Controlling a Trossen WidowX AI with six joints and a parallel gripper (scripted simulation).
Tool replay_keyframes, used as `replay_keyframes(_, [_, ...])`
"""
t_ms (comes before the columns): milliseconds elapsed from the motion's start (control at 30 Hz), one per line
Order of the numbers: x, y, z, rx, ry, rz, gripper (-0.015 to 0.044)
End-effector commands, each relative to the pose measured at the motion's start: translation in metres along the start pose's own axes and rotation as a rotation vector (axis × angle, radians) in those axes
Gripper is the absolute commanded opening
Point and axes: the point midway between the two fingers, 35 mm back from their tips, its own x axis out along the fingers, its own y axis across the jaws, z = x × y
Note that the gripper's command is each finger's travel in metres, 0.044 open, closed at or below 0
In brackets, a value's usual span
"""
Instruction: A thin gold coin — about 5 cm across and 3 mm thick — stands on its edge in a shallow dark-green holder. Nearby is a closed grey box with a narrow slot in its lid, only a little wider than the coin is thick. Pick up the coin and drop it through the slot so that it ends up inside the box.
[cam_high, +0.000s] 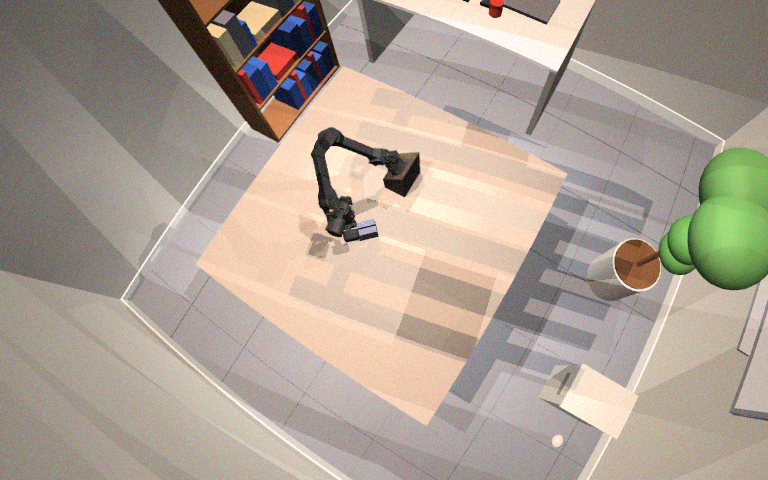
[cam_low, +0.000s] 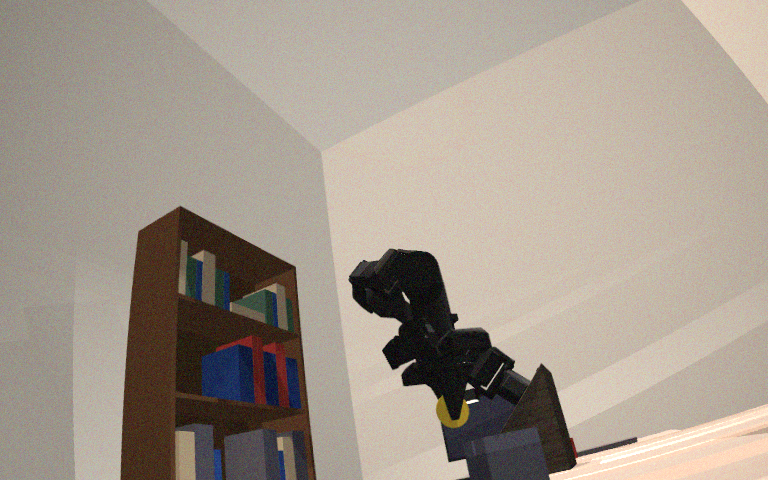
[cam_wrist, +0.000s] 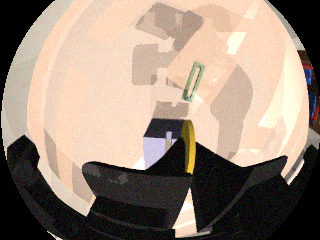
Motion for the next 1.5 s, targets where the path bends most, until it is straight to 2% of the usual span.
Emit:
replay_keyframes(0, [0.001,0.004,-0.012,0.001,0.005,0.001,0.0])
replay_keyframes(600, [0.001,0.013,-0.055,0.001,0.002,-0.003,0.0])
replay_keyframes(1467, [0.002,0.013,-0.058,0.006,0.0,-0.003,0.0])
